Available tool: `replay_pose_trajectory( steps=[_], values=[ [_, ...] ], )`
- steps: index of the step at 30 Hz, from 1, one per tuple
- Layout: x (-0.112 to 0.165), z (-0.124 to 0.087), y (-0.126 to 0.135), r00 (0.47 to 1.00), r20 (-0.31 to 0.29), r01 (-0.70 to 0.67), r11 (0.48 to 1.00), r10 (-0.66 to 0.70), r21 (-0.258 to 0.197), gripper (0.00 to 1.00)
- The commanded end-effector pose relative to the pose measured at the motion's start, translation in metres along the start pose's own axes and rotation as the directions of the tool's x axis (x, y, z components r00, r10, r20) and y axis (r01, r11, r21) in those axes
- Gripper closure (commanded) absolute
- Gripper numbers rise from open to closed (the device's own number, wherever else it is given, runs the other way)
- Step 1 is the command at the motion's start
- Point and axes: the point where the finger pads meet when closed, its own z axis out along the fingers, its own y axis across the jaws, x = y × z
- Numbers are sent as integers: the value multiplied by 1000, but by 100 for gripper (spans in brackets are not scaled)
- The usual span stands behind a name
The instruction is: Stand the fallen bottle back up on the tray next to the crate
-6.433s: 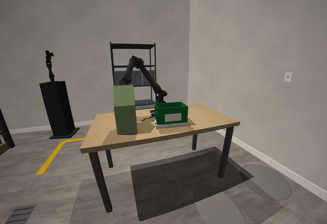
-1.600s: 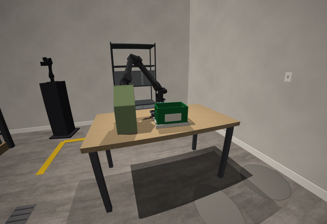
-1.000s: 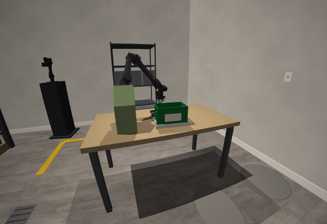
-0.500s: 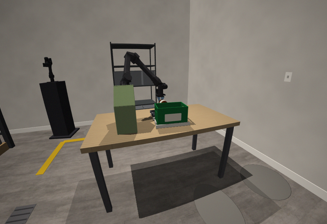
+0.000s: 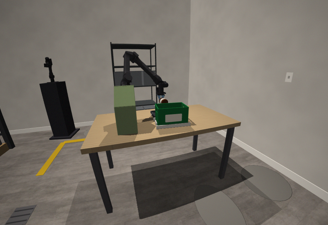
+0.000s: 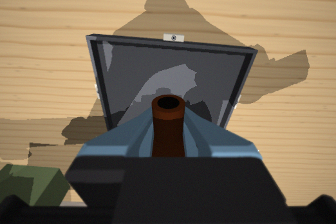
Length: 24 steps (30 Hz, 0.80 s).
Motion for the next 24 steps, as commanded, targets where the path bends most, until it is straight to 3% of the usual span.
replay_pose_trajectory(
  steps=[1,24],
  values=[
    [2,-22,-10,1000,4,3,999,-3,38,100],
    [-7,-53,-20,1000,11,20,998,-21,56,100]
  ],
)
